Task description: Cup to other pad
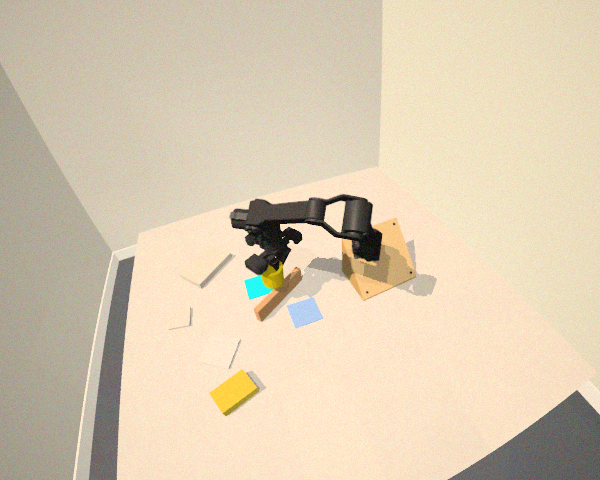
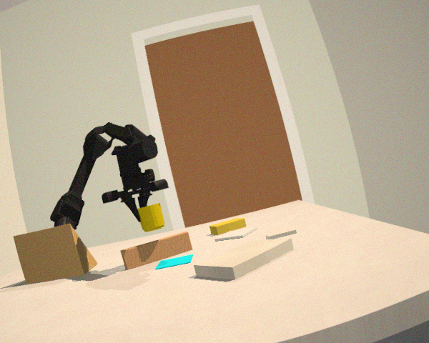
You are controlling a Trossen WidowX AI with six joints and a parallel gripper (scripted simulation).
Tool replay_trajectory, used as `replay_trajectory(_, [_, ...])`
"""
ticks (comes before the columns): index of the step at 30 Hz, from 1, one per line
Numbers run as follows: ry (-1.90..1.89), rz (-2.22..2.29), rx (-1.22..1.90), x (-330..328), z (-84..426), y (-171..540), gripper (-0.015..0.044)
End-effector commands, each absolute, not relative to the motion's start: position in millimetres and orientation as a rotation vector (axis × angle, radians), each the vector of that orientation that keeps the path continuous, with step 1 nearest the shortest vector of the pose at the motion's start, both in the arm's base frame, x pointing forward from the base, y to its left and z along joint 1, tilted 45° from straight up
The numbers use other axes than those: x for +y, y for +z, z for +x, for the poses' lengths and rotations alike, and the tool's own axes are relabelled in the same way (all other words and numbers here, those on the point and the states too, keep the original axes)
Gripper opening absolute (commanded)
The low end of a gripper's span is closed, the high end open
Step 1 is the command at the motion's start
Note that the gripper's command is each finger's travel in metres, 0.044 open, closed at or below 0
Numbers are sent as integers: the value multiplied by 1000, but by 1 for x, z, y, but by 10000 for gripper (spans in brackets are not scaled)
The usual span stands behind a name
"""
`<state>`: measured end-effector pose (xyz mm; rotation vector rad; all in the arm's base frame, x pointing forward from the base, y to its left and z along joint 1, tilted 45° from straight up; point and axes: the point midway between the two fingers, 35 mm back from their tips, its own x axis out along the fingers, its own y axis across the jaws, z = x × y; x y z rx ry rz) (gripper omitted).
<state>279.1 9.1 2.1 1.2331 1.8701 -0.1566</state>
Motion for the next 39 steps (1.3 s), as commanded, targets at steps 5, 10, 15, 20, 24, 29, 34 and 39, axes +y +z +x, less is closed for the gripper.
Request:
replay_trajectory(5, [-157,1228,1877,1,288,-8,0])
replay_trajectory(10, [-157,1228,1876,-4,294,-14,0])
replay_trajectory(15, [-157,1228,1876,-9,300,-19,0])
replay_trajectory(20, [-157,1227,1875,-14,306,-25,0])
replay_trajectory(24, [-157,1227,1875,-18,311,-29,0])
replay_trajectory(29, [-157,1227,1874,-23,317,-35,0])
replay_trajectory(34, [-157,1227,1874,-27,322,-41,0])
replay_trajectory(39, [-157,1226,1873,-32,327,-47,0])
